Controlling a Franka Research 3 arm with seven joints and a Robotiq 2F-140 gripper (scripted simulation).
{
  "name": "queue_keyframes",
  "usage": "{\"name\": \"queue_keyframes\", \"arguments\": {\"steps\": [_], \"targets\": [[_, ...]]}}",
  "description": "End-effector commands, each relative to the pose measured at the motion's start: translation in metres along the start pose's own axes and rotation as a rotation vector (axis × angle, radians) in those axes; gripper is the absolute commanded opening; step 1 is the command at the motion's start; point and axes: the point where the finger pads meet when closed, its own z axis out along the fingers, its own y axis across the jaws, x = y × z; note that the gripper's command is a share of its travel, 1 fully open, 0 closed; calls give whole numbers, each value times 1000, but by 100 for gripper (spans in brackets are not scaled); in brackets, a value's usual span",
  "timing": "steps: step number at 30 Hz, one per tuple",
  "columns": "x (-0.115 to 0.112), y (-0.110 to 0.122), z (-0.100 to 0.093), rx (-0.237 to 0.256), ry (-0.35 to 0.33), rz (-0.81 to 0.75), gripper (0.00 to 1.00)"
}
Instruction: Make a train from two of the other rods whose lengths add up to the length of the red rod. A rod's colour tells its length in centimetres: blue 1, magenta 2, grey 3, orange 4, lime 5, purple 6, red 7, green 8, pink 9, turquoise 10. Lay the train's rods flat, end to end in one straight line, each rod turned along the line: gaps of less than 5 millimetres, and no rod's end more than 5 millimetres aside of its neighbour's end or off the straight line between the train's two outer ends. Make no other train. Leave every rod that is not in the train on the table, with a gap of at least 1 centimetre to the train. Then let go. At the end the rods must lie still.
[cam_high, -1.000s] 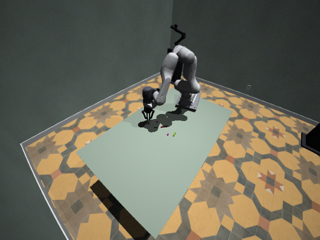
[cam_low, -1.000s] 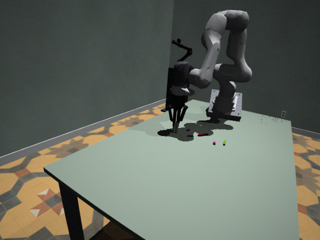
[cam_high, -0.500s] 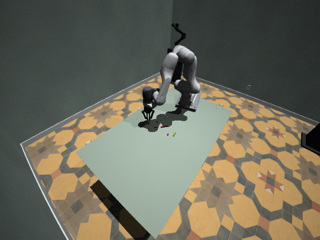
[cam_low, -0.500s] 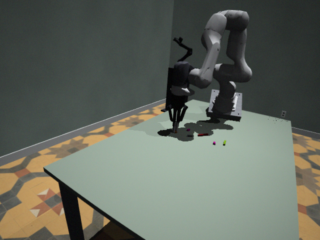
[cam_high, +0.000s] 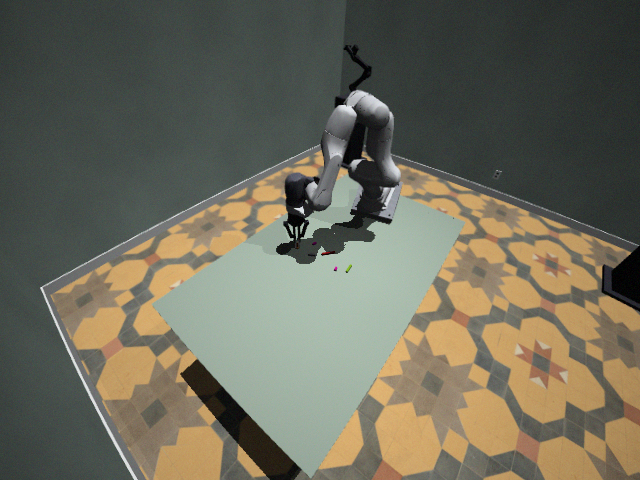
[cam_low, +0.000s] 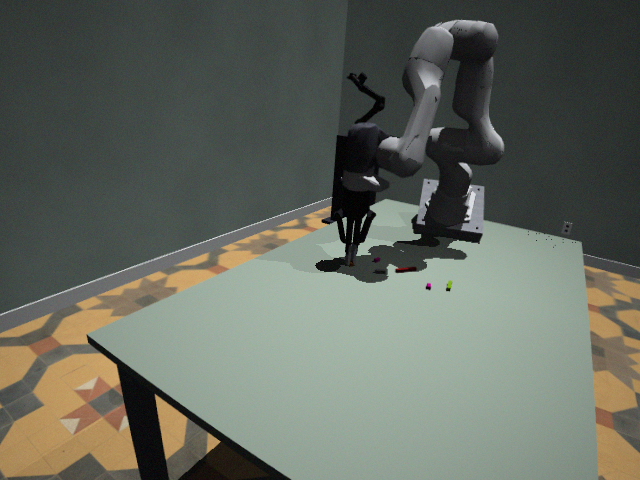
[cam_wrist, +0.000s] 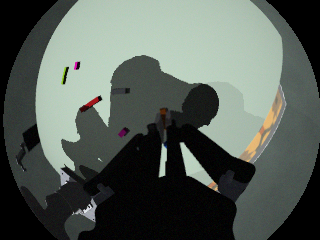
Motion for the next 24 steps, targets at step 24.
{"name": "queue_keyframes", "arguments": {"steps": [24], "targets": [[0, 1, -96, -4, 0, -8, 3]]}}
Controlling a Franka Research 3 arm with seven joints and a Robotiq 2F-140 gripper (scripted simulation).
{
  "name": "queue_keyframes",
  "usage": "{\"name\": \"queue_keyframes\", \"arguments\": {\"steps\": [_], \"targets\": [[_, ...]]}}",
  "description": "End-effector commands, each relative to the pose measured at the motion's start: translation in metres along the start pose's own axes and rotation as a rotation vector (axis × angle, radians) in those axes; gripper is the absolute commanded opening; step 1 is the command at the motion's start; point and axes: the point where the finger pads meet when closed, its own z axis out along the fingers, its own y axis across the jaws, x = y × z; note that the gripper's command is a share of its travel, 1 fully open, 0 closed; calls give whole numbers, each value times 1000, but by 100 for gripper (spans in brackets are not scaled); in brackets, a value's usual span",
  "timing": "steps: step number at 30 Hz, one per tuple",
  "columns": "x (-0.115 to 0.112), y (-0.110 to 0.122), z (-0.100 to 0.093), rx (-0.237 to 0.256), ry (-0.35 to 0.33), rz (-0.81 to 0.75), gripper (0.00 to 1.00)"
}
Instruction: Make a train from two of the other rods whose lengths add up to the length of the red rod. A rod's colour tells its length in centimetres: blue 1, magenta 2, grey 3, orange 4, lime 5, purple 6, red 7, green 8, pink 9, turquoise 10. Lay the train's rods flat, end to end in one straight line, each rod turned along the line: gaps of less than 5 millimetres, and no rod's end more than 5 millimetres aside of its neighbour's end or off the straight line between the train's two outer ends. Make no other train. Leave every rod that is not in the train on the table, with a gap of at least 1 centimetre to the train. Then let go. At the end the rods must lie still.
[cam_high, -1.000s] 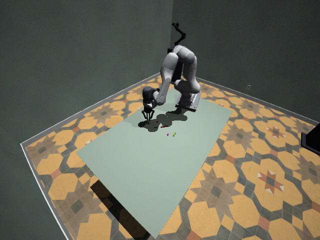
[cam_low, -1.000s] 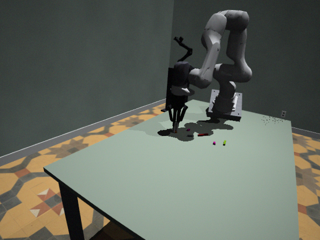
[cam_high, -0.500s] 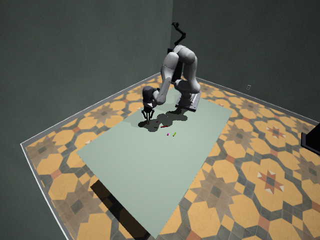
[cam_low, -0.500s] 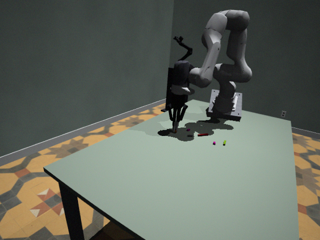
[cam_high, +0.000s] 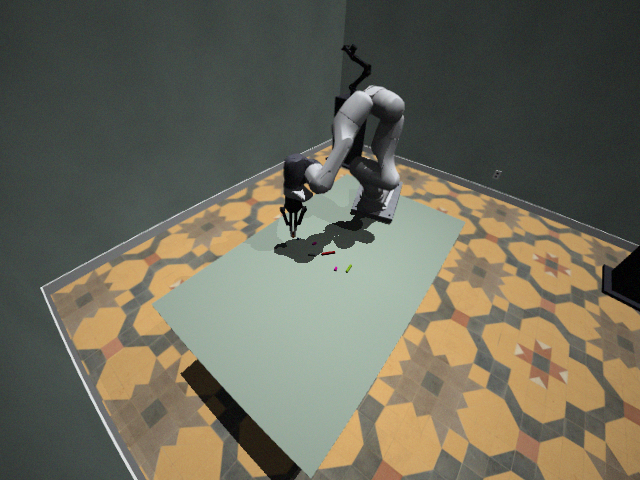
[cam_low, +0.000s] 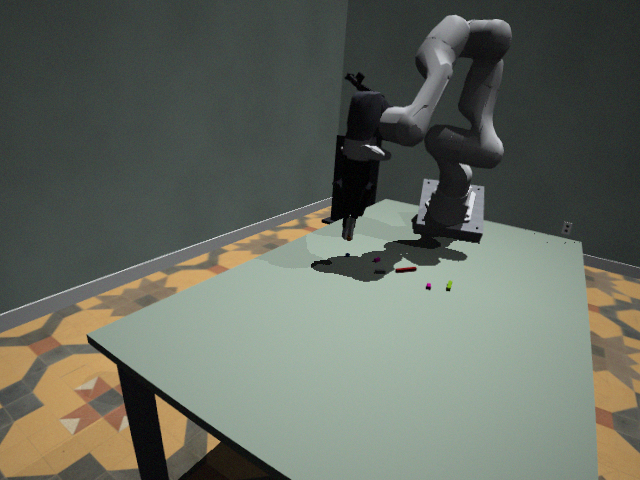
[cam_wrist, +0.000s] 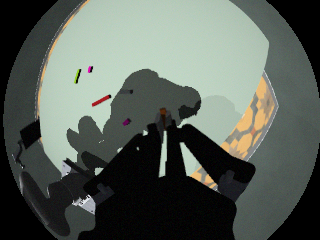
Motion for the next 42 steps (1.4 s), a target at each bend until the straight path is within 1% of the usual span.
{"name": "queue_keyframes", "arguments": {"steps": [1, 14, 18, 22, 24, 27, 39, 41, 42], "targets": [[-3, -16, -13, 51, -18, 23, 3], [-3, -16, -15, 51, -18, 23, 3], [-3, -16, -16, 50, -18, 47, 3], [-1, -16, -18, 47, -21, 150, 3], [-1, -16, -18, 47, -21, 150, 3], [0, -16, -21, 43, -23, 268, 3], [4, -16, -25, 36, -28, 496, 3], [4, -16, -25, 36, -28, 496, 3], [4, -16, -26, 35, -29, 545, 3]]}}
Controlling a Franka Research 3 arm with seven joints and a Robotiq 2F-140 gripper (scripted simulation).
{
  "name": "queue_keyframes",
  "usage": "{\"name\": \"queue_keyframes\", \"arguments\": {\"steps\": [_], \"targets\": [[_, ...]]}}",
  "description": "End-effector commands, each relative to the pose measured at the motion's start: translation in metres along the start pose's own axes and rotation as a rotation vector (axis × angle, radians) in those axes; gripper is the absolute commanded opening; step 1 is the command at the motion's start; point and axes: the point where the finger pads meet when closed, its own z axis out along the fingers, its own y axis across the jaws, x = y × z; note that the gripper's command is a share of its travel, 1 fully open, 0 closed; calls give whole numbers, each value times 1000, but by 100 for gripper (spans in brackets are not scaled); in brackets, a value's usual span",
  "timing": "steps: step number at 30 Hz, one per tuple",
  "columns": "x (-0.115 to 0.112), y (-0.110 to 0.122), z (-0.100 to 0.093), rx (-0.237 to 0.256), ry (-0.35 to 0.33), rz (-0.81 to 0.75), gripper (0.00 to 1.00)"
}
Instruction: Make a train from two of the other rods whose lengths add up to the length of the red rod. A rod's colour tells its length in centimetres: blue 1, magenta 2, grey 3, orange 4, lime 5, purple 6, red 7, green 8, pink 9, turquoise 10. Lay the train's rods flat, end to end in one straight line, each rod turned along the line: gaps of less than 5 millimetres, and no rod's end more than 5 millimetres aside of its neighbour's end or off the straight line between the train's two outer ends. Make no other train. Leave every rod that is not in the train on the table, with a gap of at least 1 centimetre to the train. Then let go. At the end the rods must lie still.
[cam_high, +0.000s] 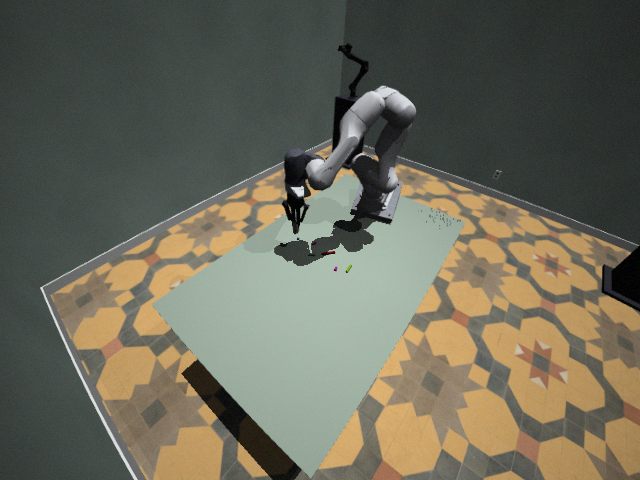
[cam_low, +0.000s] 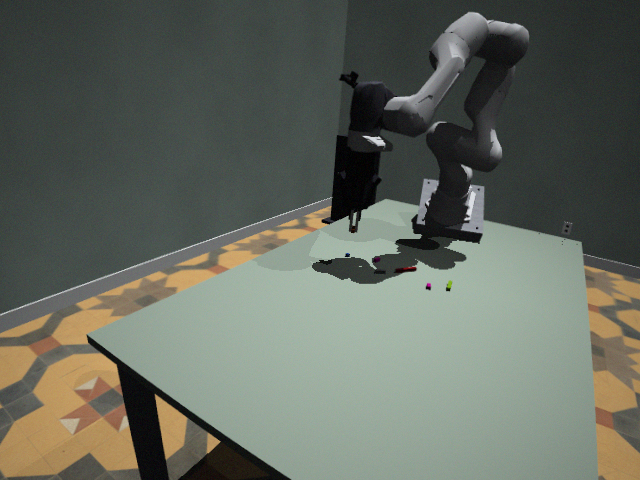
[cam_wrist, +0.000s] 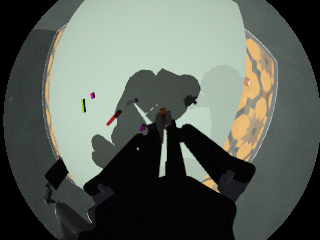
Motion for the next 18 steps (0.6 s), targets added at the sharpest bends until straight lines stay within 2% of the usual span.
{"name": "queue_keyframes", "arguments": {"steps": [1, 18], "targets": [[1, -2, -1, 2, -6, 167, 3], [4, -5, -6, -3, -4, 473, 3]]}}
